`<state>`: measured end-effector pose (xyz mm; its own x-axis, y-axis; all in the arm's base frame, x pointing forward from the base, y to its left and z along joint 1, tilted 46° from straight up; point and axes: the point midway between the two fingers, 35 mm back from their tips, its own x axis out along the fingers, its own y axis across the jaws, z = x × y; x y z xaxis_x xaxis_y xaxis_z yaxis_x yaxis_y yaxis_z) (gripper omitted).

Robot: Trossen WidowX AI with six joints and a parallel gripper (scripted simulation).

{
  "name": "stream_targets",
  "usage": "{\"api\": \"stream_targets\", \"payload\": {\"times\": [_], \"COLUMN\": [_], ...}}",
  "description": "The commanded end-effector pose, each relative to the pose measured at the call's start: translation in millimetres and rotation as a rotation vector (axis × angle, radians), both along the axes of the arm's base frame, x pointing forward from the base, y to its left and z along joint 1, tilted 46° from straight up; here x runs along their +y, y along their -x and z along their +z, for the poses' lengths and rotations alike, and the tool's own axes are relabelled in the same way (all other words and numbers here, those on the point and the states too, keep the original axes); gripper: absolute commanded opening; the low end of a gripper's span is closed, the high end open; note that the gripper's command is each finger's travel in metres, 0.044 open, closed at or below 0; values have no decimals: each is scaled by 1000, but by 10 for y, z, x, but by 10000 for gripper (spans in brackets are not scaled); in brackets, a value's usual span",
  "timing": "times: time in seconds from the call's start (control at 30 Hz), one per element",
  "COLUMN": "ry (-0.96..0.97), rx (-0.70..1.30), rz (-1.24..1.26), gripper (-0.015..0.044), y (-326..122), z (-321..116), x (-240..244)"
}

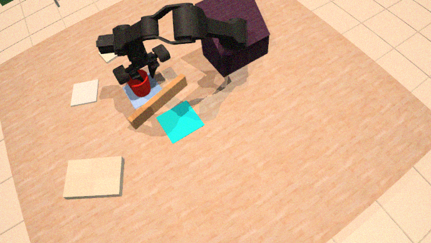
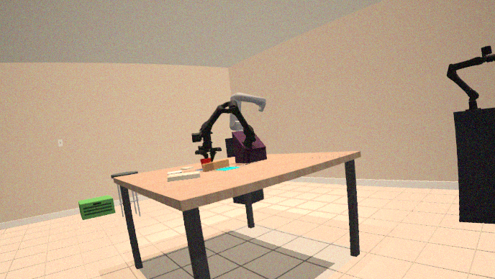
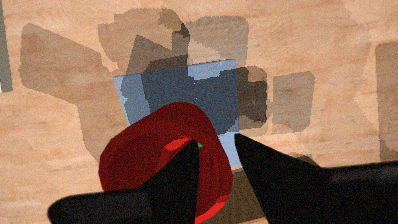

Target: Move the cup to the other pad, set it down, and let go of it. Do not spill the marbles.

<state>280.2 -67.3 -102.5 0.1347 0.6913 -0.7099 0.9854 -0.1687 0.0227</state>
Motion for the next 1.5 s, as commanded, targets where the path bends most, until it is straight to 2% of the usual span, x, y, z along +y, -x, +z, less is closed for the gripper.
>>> {"api": "stream_targets", "payload": {"times": [0.0, 0.07, 0.3, 0.57, 1.1, 1.47], "ry": [0, 0, 0, 1, -2, -6], "rx": [-1, -1, -1, 0, 4, 7], "rz": [0, 0, 0, -1, -3, -8], "gripper": [95, 43, 0, 0, 0, 0], "y": [-2, -2, -2, 1, 104, 104], "z": [1, 1, 1, 65, 524, 517], "x": [-2, -2, -2, -77, -542, -533]}}
